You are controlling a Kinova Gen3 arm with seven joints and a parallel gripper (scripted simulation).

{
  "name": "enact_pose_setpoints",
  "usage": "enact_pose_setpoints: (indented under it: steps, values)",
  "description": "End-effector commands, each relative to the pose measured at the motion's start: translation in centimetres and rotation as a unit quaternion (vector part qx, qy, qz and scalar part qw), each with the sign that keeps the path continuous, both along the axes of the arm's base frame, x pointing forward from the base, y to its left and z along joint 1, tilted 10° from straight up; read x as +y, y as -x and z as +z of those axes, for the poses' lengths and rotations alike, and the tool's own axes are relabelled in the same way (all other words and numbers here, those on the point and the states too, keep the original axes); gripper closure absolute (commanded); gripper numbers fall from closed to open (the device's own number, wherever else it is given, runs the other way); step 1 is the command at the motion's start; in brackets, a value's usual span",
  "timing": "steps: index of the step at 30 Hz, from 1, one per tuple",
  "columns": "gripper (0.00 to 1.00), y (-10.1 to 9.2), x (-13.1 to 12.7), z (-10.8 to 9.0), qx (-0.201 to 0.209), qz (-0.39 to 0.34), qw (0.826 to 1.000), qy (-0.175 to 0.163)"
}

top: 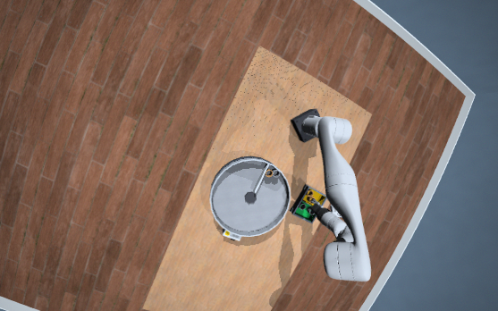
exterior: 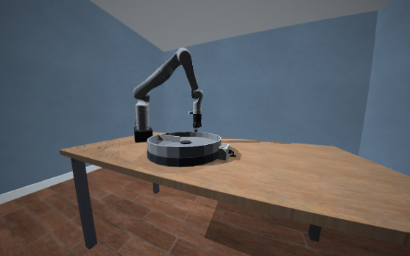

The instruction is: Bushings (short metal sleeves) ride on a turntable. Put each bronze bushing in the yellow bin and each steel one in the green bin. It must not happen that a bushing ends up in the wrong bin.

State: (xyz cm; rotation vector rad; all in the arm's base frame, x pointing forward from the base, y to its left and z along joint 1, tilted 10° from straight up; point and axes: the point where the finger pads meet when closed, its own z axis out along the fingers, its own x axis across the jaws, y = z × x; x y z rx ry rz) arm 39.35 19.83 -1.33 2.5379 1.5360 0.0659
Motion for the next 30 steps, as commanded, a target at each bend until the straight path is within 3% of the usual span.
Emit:
enact_pose_setpoints:
  steps: [1, 30]
  values:
    - [0.53, -0.09, 0.05, 0.16, -0.002, 0.0, 1.0, -0.001]
    - [0.53, 0.0, 0.15, 0.93, -0.002, 0.0, 1.0, -0.001]
